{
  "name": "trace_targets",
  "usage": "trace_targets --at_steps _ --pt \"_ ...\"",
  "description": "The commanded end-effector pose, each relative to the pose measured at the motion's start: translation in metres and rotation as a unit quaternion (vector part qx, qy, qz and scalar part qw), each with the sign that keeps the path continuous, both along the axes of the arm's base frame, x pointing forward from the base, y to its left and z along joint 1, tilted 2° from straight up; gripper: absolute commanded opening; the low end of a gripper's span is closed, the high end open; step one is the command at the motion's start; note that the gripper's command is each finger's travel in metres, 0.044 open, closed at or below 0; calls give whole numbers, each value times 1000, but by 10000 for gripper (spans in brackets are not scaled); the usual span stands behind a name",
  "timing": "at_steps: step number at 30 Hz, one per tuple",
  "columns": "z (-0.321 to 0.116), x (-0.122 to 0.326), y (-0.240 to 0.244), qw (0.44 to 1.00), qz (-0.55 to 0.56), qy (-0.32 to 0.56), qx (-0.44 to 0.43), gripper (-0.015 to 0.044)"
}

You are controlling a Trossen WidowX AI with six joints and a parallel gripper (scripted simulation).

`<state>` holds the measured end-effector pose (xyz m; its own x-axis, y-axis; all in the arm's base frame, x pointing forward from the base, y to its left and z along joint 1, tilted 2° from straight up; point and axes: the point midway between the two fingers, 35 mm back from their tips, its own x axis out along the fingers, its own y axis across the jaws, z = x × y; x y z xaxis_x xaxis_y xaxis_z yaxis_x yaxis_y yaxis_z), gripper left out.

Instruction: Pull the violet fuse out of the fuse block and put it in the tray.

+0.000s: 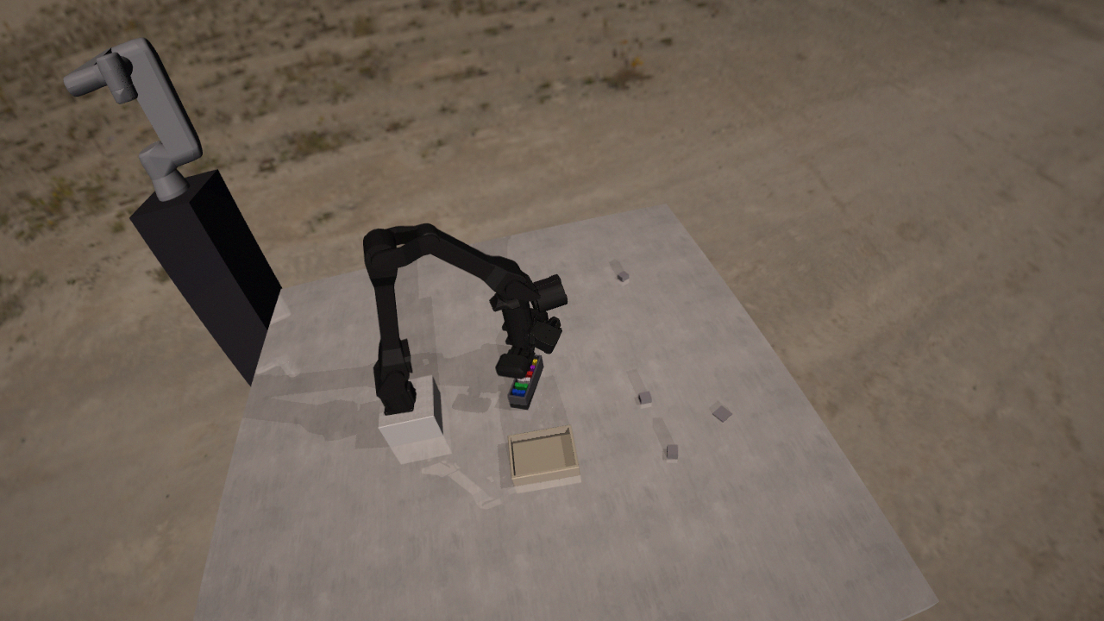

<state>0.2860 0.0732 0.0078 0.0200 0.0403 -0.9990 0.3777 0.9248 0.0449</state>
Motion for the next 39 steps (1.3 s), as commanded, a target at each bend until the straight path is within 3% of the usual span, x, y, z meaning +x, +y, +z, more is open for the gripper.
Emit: trace_targets --at_steps 1,13,39 --pt "-2 0 1 1000 2 0 3 67" --pt "-1 0 0 1000 0 1 0 0" --pt "9 0 0 1000 1 0 1 0"
